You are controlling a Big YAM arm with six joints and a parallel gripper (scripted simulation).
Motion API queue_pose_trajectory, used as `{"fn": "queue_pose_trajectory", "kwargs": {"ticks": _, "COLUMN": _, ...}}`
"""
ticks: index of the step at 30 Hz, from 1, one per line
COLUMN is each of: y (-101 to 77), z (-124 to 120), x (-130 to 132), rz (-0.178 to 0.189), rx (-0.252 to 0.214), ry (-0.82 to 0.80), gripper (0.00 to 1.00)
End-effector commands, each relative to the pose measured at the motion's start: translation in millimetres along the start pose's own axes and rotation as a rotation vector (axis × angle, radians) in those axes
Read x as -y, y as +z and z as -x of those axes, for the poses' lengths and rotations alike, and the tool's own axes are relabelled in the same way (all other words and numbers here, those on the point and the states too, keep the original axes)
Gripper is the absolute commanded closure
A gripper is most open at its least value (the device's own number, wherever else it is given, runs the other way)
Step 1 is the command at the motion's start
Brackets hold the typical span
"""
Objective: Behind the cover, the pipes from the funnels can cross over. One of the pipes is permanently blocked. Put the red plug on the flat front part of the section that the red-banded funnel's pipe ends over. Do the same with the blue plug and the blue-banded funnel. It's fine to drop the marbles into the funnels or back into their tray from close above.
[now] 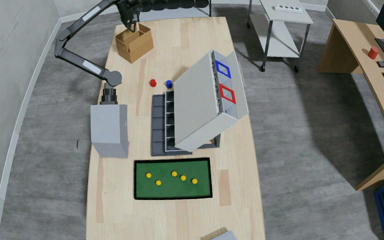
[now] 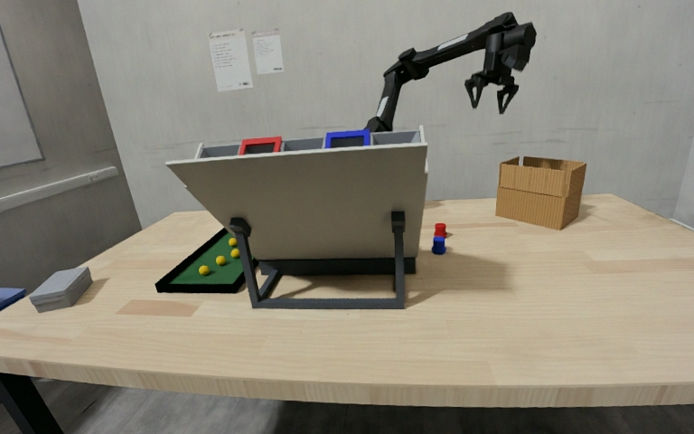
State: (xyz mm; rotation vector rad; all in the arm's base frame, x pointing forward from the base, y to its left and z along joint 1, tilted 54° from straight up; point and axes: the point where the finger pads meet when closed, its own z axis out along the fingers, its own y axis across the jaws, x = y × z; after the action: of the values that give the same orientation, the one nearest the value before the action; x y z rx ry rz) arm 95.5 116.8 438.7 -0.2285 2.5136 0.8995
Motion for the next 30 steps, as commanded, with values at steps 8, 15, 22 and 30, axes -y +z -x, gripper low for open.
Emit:
{"fn": "queue_pose_trajectory", "kwargs": {"ticks": 8, "y": -70.8, "z": 6.1, "x": -3.6, "rz": 0.085, "rx": -0.047, "ry": -0.065, "gripper": 0.0}}
{"fn": "queue_pose_trajectory", "kwargs": {"ticks": 15, "y": -101.4, "z": 10.7, "x": 4.4, "rz": 0.003, "rx": 0.017, "ry": -0.043, "gripper": 0.0}}
{"fn": "queue_pose_trajectory", "kwargs": {"ticks": 22, "y": -119.3, "z": 13.4, "x": 9.1, "rz": -0.077, "rx": 0.085, "ry": -0.04, "gripper": 0.0}}
{"fn": "queue_pose_trajectory", "kwargs": {"ticks": 30, "y": -122.5, "z": 13.6, "x": 10.2, "rz": -0.13, "rx": 0.16, "ry": -0.096, "gripper": 0.0}}
